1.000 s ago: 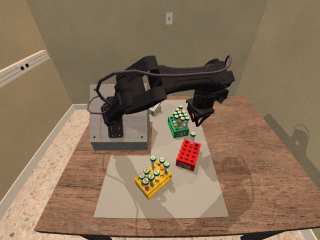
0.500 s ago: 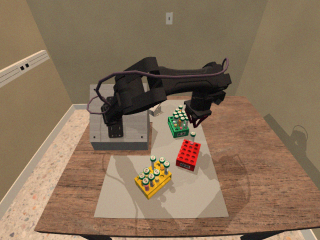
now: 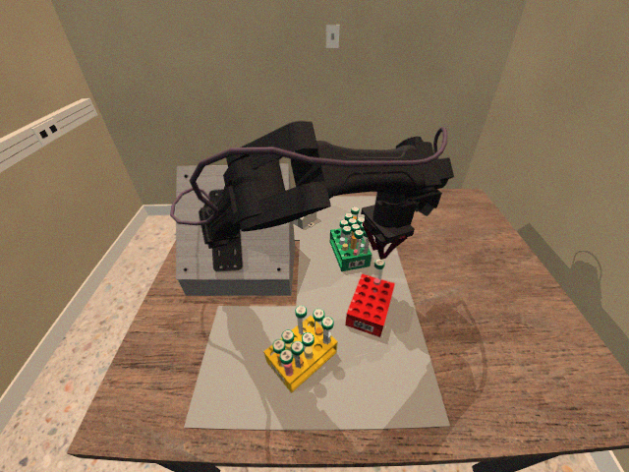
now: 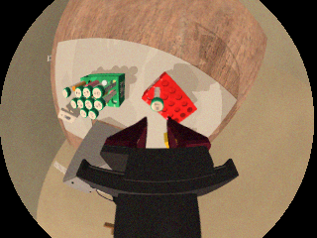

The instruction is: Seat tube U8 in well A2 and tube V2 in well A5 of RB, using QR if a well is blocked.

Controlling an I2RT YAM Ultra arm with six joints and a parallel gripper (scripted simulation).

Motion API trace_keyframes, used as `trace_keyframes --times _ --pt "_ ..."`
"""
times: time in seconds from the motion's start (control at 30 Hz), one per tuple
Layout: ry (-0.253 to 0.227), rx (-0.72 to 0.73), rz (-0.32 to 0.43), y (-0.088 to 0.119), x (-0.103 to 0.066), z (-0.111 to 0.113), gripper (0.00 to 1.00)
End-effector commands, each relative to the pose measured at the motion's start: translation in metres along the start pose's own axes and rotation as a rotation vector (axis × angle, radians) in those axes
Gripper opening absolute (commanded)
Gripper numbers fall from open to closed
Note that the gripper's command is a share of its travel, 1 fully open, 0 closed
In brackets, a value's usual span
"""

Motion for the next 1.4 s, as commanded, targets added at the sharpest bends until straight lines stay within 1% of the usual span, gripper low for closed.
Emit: trace_keyframes --times 0.0,0.07,0.17,0.3,0.37,0.4,0.5,0.83,1.07,1.2,1.37 --pt "0.009 0.002 -0.025 0.002 0.003 -0.004 0.30" --pt "0.010 0.002 -0.025 0.002 0.007 -0.003 0.30" --pt "0.013 -0.019 -0.031 0.000 0.010 0.004 0.30" --pt "0.011 -0.015 -0.008 0.000 0.025 0.003 0.30" --pt "0.011 -0.015 -0.008 0.000 0.025 0.003 0.30" --pt "0.014 -0.031 -0.021 -0.001 0.021 0.009 0.30" --pt "0.010 -0.035 -0.017 -0.001 0.022 0.011 0.30" --pt "0.012 -0.012 -0.038 0.002 0.018 0.003 0.30" --pt "0.010 -0.002 -0.029 0.003 0.024 -0.002 0.30" --pt "0.011 -0.010 -0.037 0.003 0.022 0.001 0.30" --pt "0.010 -0.004 -0.031 0.003 0.026 -0.002 0.30"
Point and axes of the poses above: the point where the finger pads meet when closed, its own x axis out along the fingers, its own z axis across the jaws, y = z × x, the point moved 9 cm from there along -x, back along the fingers, and after that the axes turned 11 degrees about x, right-handed, at the moved point
